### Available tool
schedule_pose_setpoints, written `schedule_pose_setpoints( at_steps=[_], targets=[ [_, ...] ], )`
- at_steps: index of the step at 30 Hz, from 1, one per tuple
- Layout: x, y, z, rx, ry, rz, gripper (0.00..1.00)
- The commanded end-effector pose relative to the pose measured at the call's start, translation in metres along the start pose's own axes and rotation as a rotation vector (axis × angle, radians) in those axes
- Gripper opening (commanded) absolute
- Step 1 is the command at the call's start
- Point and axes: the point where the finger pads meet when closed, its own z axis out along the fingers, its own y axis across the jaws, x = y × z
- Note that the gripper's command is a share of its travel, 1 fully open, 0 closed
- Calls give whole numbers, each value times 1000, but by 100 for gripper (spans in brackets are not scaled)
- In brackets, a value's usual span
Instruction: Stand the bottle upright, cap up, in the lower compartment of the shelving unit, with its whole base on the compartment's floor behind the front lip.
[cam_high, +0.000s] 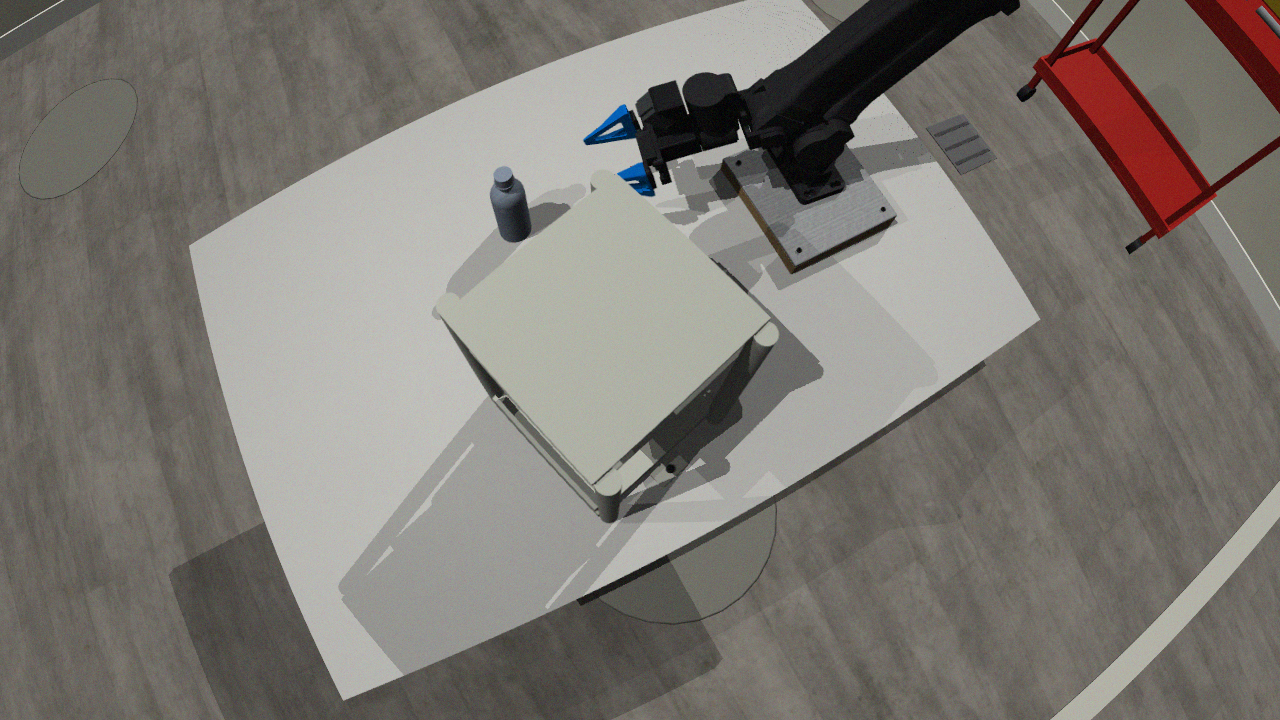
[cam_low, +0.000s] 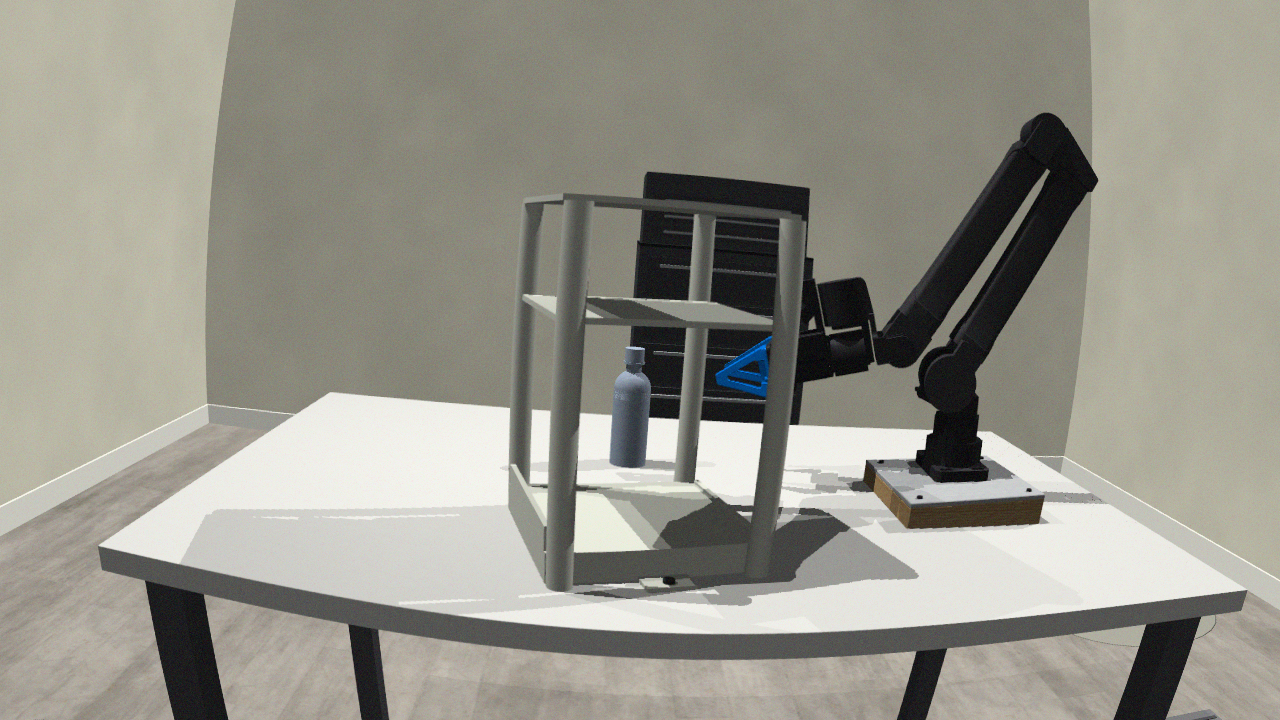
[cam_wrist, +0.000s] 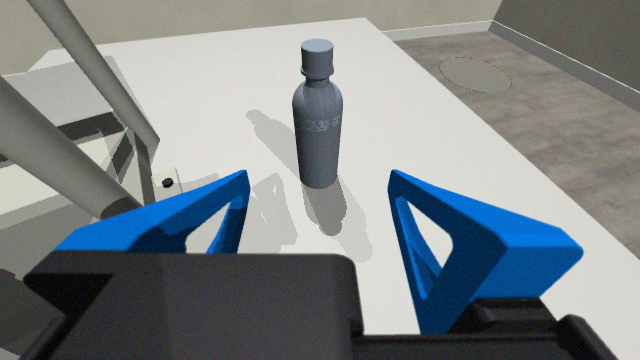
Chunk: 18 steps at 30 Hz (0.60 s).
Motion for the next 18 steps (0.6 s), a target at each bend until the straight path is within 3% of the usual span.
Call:
schedule_pose_setpoints(
  at_steps=[1, 18],
  targets=[
    [-6, 3, -2, -10, -29, -10, 84],
    [-4, 2, -2, -8, -19, -11, 84]
  ],
)
